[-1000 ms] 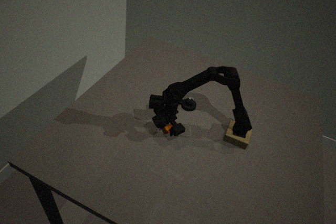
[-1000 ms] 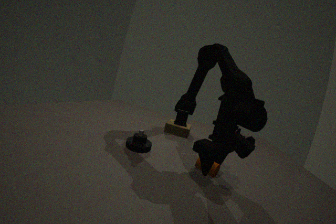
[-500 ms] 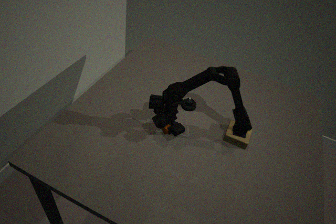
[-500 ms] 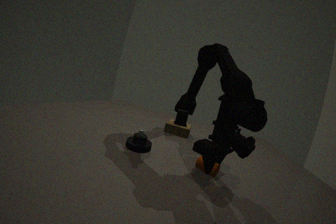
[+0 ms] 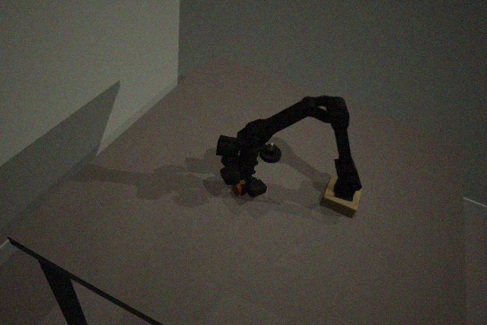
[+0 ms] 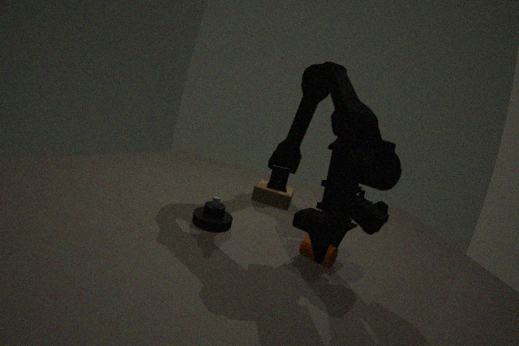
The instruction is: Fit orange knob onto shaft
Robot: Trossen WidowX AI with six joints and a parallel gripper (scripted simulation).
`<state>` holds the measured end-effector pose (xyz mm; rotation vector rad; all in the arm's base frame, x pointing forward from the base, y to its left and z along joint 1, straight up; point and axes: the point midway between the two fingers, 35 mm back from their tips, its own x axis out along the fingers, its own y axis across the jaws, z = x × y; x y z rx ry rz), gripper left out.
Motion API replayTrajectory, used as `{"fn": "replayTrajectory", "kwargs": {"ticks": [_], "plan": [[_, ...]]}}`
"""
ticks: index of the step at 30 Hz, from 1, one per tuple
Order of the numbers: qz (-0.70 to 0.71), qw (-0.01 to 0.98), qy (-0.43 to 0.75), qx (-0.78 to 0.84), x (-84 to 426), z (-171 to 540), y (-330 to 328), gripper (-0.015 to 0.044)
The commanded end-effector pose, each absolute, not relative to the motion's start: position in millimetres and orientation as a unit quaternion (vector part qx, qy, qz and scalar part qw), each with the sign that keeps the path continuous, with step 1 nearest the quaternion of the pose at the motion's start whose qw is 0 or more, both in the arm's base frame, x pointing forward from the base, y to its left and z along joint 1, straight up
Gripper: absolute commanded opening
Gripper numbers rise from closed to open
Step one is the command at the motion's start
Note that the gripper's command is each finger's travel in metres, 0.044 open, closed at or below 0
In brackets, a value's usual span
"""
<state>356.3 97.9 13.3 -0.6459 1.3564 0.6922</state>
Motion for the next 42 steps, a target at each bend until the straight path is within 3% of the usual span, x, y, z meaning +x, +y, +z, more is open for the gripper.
{"fn": "replayTrajectory", "kwargs": {"ticks": [1, 42], "plan": [[0.317, 0.694, 0.584, -0.278, 354, 17, 95, 0.018], [0.388, 0.836, 0.349, -0.169, 330, 27, 66, 0.018]]}}
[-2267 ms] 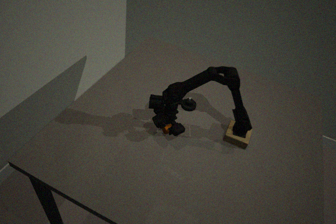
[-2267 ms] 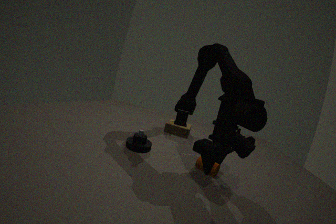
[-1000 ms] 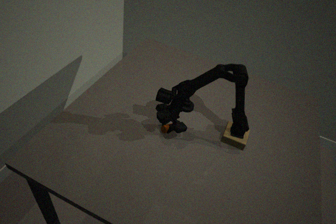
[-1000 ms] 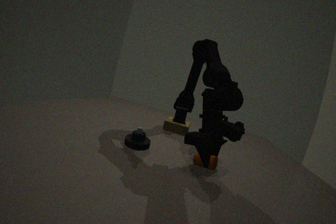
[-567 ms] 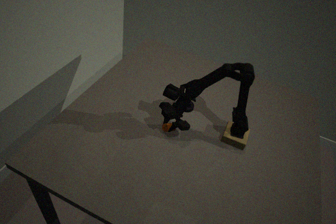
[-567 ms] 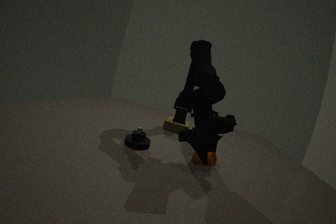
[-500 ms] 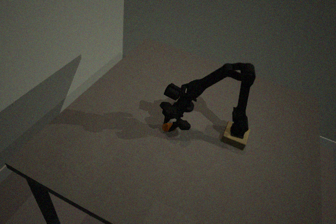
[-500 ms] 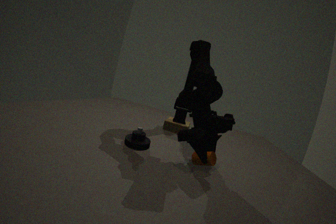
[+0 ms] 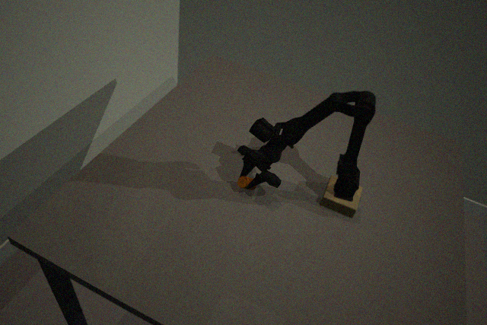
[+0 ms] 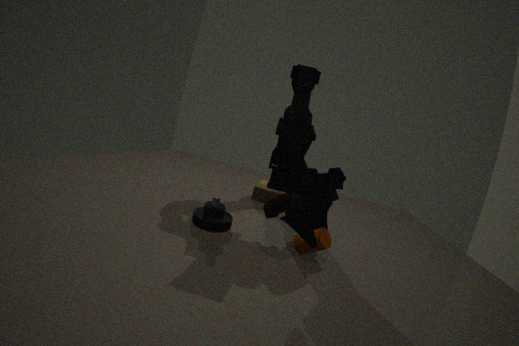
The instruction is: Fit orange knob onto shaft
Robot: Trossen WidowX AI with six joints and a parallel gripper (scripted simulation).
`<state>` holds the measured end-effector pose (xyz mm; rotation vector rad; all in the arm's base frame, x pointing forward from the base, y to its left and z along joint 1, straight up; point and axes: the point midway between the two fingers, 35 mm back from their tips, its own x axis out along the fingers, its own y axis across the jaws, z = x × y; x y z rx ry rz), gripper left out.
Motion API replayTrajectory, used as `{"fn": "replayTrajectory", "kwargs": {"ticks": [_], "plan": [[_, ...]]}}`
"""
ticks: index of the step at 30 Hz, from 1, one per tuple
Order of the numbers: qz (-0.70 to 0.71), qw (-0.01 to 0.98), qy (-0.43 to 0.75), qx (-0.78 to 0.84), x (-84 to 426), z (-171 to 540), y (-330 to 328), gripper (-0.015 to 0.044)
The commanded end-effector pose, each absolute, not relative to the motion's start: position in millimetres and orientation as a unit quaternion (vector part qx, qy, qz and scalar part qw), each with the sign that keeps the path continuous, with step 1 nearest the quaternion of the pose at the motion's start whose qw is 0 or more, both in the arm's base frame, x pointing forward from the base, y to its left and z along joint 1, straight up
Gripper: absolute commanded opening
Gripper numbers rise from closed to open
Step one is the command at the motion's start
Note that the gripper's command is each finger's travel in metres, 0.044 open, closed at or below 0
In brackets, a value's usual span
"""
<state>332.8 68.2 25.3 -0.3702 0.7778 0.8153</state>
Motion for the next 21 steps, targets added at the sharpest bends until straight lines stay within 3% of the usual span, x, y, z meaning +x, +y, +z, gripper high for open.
{"fn": "replayTrajectory", "kwargs": {"ticks": [1, 21], "plan": [[0.389, 0.839, 0.342, -0.165, 330, 26, 65, 0.018], [0.413, 0.884, 0.195, -0.096, 315, 21, 48, 0.018]]}}
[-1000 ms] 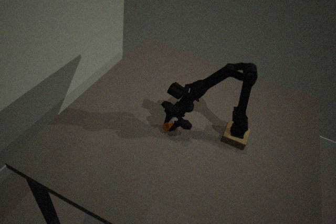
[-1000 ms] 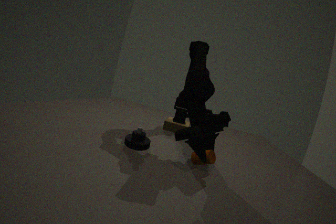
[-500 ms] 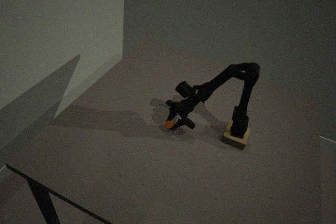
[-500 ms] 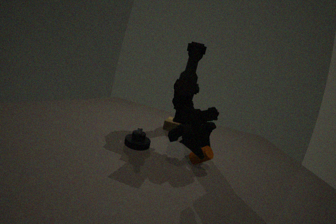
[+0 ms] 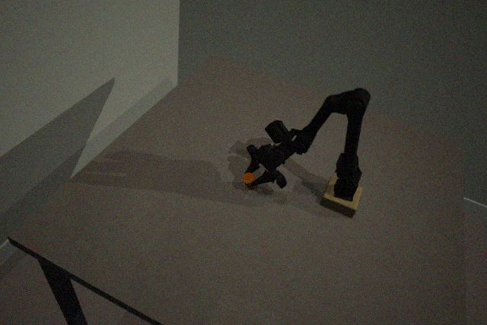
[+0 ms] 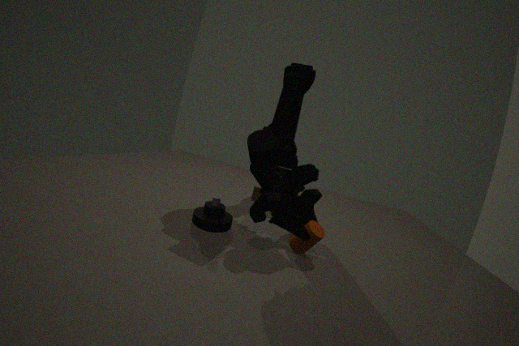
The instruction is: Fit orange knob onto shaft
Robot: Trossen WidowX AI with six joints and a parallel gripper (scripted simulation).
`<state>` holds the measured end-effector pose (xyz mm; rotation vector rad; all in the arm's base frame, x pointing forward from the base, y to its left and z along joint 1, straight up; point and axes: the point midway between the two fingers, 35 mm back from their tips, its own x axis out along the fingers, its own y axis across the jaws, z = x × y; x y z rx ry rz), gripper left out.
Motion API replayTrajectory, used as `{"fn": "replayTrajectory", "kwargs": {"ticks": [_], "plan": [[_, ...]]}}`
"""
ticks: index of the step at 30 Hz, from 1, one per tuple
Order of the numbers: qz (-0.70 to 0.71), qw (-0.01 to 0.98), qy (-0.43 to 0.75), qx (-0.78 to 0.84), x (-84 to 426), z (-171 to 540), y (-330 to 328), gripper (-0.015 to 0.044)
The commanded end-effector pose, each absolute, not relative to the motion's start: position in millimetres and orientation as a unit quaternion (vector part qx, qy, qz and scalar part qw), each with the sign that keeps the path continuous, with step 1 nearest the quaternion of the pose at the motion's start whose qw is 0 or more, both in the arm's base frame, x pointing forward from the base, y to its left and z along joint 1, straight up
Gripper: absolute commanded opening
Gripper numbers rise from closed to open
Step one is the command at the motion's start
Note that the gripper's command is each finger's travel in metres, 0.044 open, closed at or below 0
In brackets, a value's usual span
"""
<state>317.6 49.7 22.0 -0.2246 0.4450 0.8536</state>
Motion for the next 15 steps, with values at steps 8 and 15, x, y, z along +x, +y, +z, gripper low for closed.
{"fn": "replayTrajectory", "kwargs": {"ticks": [8, 15], "plan": [[0.419, 0.895, 0.134, -0.067, 309, 17, 42, 0.018], [0.423, 0.901, 0.081, -0.042, 305, 12, 37, 0.018]]}}
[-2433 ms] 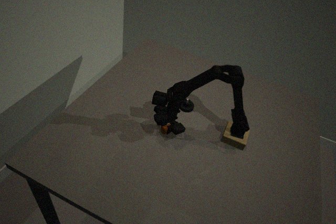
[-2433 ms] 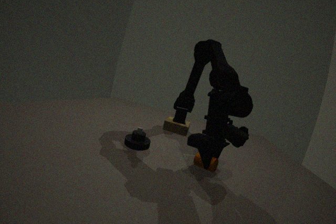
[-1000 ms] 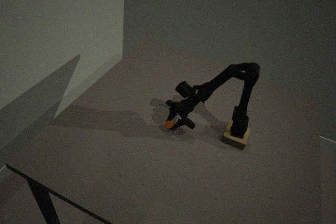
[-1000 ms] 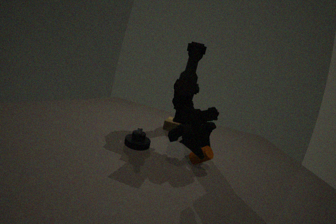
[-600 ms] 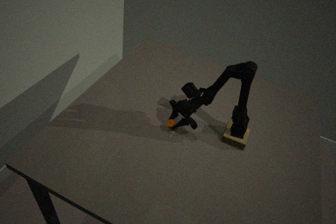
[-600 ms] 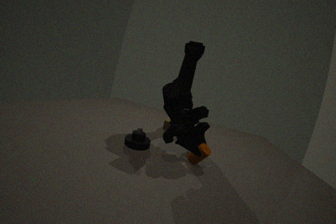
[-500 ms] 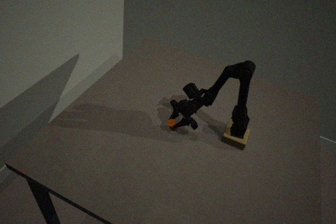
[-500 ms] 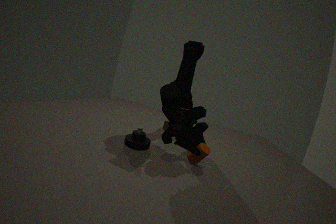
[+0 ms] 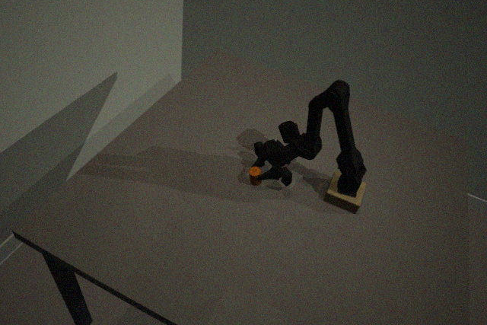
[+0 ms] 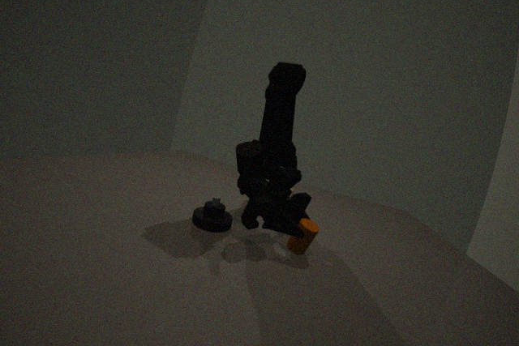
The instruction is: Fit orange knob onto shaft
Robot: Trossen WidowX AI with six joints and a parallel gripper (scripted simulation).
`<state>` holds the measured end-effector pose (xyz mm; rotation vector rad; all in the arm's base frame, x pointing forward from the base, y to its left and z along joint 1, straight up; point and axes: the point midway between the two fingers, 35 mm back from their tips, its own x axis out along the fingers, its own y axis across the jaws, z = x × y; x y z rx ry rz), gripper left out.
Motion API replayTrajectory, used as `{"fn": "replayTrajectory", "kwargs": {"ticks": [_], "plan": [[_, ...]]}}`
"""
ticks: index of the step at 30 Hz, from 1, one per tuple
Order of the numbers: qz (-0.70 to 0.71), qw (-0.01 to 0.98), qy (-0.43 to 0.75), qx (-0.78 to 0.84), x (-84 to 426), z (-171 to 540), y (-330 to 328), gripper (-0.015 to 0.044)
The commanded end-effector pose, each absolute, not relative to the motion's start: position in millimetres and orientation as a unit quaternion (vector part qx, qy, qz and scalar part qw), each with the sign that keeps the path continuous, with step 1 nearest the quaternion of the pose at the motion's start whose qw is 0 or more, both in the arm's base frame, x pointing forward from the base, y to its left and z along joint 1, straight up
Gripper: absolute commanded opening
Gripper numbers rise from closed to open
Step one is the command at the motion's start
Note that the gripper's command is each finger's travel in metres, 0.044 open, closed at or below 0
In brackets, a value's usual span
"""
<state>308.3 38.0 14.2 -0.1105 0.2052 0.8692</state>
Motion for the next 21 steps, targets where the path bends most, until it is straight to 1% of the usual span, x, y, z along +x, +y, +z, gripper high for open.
{"fn": "replayTrajectory", "kwargs": {"ticks": [1, 6, 9, 21], "plan": [[0.423, 0.901, 0.083, -0.042, 304.9, 12.4, 36.7, 0.018], [0.421, 0.899, 0.105, -0.053, 305.0, 14.1, 36.4, 0.018], [0.424, 0.899, 0.096, -0.048, 305.4, 13.4, 37.2, 0.0259], [0.424, 0.899, 0.096, -0.048, 305.4, 13.4, 37.2, 0.026]]}}
